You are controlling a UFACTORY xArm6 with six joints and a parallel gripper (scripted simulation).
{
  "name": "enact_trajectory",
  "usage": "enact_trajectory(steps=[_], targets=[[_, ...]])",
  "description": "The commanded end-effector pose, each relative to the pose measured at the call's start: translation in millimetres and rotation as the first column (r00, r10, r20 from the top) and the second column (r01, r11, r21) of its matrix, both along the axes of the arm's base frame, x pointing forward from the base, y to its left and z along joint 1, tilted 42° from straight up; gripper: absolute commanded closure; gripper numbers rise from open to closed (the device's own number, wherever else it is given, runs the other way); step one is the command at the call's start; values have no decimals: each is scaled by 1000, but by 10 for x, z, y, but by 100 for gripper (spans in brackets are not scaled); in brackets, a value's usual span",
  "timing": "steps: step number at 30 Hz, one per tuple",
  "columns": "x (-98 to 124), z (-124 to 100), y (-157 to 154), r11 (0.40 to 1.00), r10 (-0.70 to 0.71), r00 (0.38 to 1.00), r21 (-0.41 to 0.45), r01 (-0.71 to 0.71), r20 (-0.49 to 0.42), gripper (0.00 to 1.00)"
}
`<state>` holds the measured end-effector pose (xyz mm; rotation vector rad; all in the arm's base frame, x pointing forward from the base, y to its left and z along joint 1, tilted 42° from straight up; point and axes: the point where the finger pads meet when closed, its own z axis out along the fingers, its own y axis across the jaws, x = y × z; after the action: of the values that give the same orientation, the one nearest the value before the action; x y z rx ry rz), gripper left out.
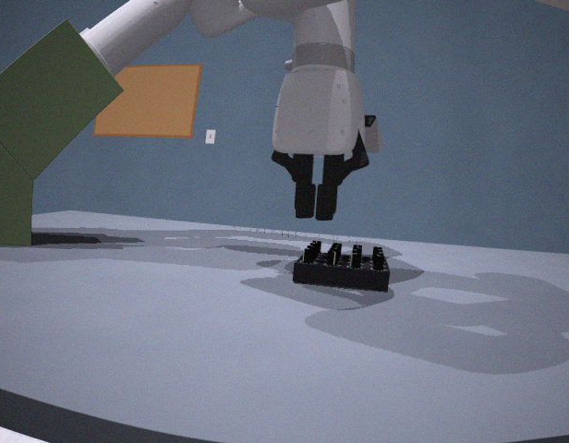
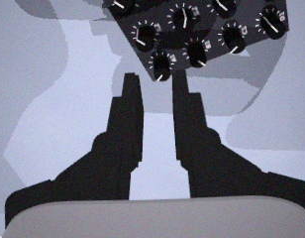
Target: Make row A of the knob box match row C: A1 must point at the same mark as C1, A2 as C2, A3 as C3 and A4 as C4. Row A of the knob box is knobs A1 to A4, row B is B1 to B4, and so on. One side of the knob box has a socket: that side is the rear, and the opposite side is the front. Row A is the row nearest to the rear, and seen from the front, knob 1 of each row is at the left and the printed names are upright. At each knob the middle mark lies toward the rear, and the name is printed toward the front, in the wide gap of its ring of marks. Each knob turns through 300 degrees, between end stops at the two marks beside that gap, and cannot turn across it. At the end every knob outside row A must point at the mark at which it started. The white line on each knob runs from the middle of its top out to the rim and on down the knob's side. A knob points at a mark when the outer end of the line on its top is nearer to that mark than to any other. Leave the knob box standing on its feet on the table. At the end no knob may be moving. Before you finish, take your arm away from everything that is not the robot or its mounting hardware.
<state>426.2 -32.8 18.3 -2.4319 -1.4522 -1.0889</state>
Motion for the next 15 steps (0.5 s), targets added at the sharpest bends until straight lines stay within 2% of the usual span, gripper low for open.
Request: enact_trajectory(steps=[1, 8, 10, 12, 15], targets=[[-5, 46, 29, 991, -103, 991, 76, 109, -84, 81], [-25, 114, 93, 933, -272, 937, 181, 312, -219, 81], [-25, 114, 93, 933, -272, 937, 181, 312, -219, 81], [-35, 146, 125, 886, -341, 895, 220, 409, -288, 81], [-43, 168, 147, 846, -385, 858, 242, 475, -339, 81]])
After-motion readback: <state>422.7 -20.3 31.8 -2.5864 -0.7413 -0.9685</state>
